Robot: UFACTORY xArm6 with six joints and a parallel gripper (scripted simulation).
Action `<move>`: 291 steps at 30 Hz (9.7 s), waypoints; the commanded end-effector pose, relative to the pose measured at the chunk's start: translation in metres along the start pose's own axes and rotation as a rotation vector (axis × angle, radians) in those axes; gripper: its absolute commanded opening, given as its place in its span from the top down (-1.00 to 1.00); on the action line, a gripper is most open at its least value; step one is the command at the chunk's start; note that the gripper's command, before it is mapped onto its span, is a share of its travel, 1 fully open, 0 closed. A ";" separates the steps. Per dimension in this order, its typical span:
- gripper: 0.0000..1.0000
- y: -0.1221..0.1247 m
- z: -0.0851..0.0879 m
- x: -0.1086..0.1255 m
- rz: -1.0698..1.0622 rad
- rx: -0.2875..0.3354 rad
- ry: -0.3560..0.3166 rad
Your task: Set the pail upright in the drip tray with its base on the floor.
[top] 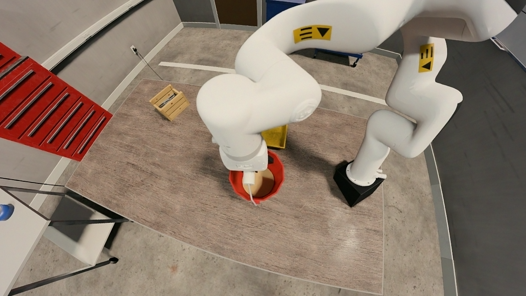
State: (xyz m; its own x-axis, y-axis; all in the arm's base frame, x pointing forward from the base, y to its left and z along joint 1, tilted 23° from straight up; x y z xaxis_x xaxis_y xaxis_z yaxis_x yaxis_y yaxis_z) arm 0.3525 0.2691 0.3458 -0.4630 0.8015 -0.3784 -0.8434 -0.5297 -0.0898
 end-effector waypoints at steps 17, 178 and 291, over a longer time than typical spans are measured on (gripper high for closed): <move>1.00 -0.001 0.027 0.000 -0.001 -0.004 -0.001; 1.00 0.041 0.035 -0.118 -0.001 -0.004 0.000; 1.00 0.098 0.035 -0.281 -0.001 -0.004 0.002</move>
State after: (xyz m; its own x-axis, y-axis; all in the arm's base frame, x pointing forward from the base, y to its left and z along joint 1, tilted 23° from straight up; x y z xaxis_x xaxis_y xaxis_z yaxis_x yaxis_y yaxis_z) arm 0.3904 0.0018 0.4735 -0.4632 0.8015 -0.3783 -0.8437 -0.5295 -0.0888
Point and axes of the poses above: the point where the finger pads meet when closed, its own z axis back along the fingers, its own y axis across the jaws, x = y × z, the point moved 10 cm from there along z, back along the fingers, and after that the axes turned 12 degrees about z, right-handed, at the moved point
